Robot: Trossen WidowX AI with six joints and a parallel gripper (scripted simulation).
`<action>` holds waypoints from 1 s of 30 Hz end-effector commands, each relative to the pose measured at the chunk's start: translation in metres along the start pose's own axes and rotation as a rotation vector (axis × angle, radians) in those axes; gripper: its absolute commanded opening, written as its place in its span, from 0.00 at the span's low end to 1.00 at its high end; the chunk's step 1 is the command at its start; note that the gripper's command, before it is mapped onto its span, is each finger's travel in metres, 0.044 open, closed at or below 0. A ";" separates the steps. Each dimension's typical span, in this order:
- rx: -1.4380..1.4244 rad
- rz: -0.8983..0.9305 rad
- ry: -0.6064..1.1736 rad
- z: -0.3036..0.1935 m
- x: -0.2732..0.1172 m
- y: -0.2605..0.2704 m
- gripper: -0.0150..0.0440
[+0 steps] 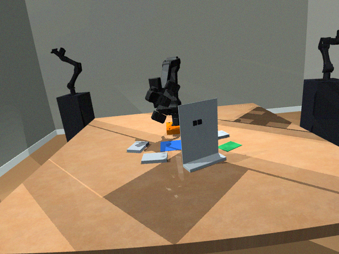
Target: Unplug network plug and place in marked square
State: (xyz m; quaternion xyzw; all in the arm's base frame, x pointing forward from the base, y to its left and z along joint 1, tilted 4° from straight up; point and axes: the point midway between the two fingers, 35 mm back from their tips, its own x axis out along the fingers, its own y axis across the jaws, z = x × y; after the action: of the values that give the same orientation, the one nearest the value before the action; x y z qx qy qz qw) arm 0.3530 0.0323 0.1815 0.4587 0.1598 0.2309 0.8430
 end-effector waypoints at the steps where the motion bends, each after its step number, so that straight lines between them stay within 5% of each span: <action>1: 0.157 0.038 0.082 -0.017 -0.004 -0.011 0.52; 12: 0.536 0.089 0.297 -0.059 -0.021 -0.031 0.52; 20: 0.559 0.090 0.311 -0.062 -0.022 -0.032 0.52; 30: 0.558 0.093 0.310 -0.063 0.029 -0.030 0.52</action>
State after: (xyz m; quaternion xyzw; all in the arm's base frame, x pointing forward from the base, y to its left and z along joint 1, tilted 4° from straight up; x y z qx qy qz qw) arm 0.3385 0.0669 0.1199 0.6387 0.3253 0.2807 0.6383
